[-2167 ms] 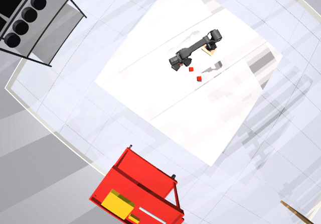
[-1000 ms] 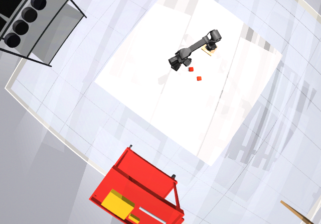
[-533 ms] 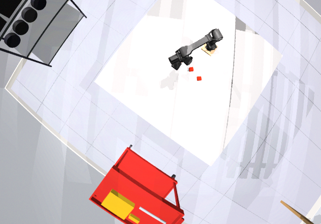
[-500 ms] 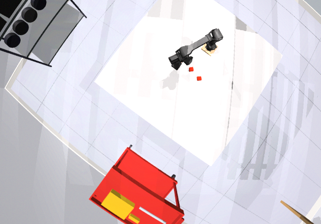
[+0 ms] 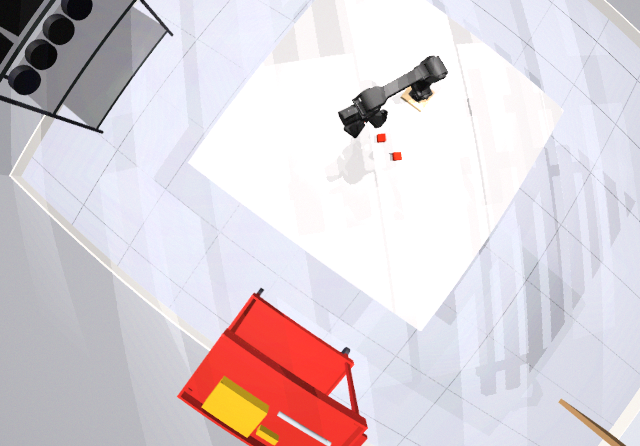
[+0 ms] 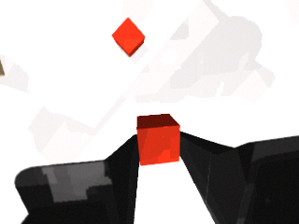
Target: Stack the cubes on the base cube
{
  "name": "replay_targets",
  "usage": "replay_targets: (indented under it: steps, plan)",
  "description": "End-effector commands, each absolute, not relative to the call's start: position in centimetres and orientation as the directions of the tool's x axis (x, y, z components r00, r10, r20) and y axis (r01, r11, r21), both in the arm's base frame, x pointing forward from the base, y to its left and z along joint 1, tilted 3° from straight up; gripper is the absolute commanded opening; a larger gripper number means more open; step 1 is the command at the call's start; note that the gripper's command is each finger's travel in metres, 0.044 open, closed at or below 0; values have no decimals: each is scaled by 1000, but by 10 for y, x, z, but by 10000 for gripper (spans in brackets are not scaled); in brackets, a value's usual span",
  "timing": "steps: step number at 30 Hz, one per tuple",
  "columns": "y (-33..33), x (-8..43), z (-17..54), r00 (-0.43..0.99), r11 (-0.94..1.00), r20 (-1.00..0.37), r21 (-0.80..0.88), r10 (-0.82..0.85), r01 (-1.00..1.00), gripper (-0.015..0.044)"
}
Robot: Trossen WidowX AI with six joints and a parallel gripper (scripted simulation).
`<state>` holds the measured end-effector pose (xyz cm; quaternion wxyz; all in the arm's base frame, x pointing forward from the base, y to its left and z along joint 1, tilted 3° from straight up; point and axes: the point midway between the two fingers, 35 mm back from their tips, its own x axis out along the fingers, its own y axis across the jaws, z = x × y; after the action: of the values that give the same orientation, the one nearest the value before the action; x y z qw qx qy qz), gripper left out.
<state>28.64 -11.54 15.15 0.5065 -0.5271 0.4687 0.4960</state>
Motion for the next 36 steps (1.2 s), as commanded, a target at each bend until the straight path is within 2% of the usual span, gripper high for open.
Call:
replay_targets:
  steps: [1, 36]
  plan:
    - [-105, 290, 152, 72, -47, -997, -72, 10, -996, 105]
    - [8, 308, 132, 77, -35, -997, -78, 23, -996, 105]
